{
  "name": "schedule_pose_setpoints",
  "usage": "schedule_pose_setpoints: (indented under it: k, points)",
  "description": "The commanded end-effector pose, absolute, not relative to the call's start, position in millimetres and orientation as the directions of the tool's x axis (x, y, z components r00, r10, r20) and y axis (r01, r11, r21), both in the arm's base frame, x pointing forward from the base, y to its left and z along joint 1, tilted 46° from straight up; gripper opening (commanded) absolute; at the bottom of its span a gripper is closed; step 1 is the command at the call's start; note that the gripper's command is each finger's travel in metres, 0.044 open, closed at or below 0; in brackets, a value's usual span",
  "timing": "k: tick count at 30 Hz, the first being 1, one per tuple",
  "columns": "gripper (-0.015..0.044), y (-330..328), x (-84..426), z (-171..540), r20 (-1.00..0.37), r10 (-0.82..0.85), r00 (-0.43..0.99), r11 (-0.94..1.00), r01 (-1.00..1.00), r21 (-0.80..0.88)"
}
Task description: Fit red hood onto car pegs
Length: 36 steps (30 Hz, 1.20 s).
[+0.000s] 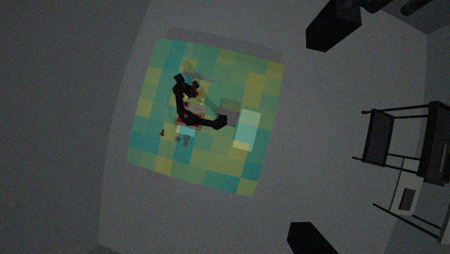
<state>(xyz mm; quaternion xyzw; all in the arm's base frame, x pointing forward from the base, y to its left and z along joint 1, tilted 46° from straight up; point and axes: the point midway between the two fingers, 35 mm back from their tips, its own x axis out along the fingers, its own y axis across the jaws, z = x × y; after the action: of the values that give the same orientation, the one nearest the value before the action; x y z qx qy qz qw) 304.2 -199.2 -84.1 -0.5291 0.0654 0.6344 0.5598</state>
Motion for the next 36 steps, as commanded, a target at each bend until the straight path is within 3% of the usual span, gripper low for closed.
schedule_pose_setpoints:
  k: [1, 8, 31, 36]
  points:
    - [0.0000, -210.1, 302.4, -74.3, -0.754, 0.630, 0.186, -0.369, -0.783, -0.501]
    - [0.0000, -250.5, 293.2, -28.2, -0.780, 0.597, 0.188, -0.357, -0.808, -0.468]
    - [0.0000, -250.5, 293.9, -31.4, -0.778, 0.594, 0.203, -0.347, -0.808, -0.476]
    - [0.0131, -249.2, 292.0, -35.8, -0.775, 0.600, 0.200, -0.162, -0.918, -0.363]
